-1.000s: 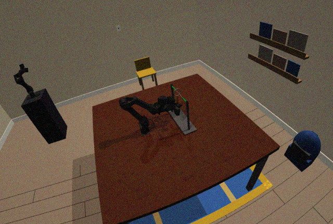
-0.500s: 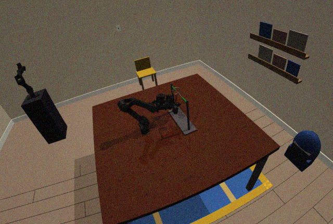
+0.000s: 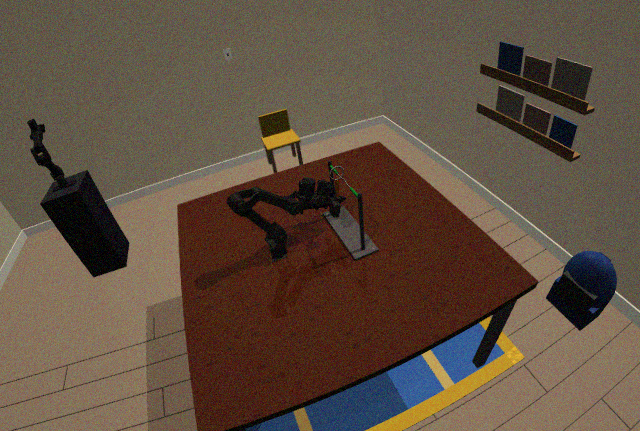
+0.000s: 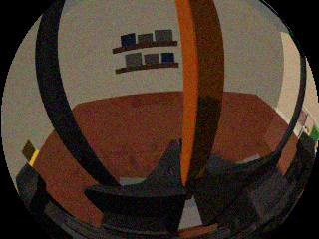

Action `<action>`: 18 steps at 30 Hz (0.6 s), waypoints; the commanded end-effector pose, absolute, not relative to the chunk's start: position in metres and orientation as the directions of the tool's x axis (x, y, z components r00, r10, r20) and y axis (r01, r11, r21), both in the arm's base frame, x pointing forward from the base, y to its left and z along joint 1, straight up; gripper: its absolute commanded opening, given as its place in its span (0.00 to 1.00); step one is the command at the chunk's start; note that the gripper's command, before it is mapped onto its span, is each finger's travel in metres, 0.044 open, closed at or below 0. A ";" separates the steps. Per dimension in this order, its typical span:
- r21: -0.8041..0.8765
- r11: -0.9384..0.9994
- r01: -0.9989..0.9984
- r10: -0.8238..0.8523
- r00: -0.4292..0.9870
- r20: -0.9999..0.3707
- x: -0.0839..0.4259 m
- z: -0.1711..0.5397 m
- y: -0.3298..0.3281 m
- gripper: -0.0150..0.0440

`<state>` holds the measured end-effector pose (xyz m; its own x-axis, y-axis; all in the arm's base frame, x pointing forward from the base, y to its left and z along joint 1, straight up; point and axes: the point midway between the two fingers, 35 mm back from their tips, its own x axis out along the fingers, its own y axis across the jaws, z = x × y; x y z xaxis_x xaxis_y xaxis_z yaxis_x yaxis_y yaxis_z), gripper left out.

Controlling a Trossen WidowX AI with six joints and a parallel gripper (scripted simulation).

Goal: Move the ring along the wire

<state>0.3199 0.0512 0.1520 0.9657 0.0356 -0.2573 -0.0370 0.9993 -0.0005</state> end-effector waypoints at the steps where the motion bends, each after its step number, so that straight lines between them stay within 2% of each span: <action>1: 0.004 0.999 -0.033 0.033 0.967 -0.253 0.321 0.153 0.055 0.00; 18: 0.005 0.999 -0.033 0.033 0.967 -0.252 0.321 0.148 0.066 0.00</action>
<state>0.3206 0.0661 0.1525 0.9679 0.0369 -0.2486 -0.0373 0.9993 0.0030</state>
